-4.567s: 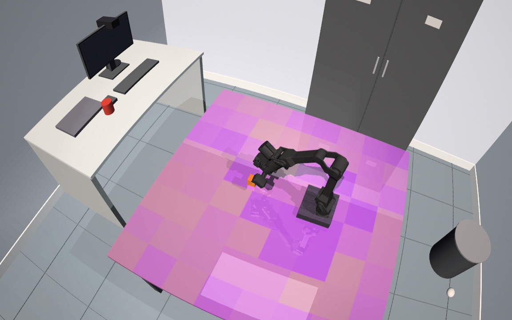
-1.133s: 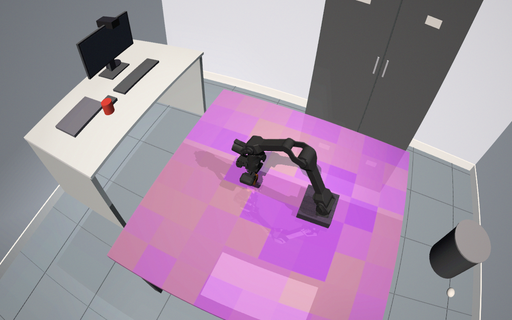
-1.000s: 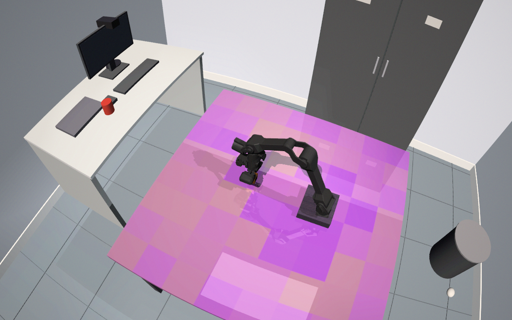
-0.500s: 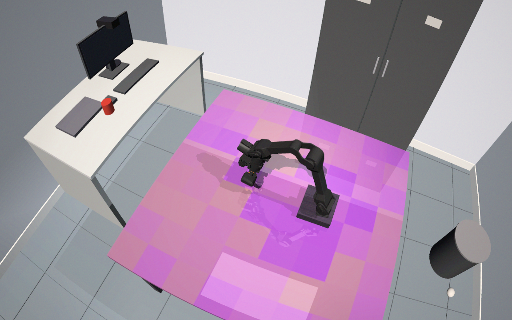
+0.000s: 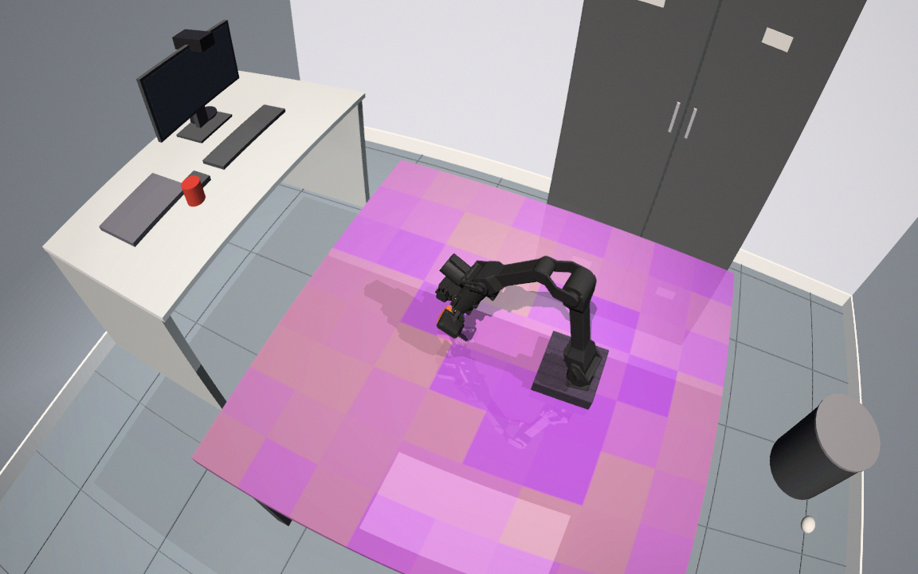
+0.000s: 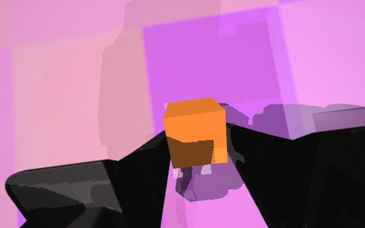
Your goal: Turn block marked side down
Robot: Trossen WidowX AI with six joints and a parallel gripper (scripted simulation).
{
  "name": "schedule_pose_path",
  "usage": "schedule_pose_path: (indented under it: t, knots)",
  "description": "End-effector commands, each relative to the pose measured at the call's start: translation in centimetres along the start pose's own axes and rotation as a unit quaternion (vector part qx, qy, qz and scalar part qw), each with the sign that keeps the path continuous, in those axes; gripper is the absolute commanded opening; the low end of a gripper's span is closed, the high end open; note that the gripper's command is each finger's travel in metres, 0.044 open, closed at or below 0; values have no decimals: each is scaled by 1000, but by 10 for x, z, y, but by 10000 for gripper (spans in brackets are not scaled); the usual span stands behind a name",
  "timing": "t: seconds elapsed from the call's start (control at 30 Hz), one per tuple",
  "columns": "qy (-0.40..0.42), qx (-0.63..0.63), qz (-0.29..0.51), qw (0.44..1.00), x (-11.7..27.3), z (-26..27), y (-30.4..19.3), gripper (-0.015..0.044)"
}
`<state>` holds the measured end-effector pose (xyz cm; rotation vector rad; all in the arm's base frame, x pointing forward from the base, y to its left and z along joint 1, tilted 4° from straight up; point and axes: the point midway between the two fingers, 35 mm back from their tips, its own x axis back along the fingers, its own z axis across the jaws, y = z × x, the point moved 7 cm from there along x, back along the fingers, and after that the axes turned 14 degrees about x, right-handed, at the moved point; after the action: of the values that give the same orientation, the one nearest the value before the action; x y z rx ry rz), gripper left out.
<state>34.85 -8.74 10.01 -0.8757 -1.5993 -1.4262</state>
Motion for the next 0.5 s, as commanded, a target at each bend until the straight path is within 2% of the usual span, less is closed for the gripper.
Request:
schedule_pose_path:
  t: [0.0,0.27,0.47]
  knots:
    - [-7,-1,-35,999,3,2,-6,0]
    - [-12,0,-54,998,3,3,-10,0]
    - [-23,-1,-93,995,-12,3,-14,0]
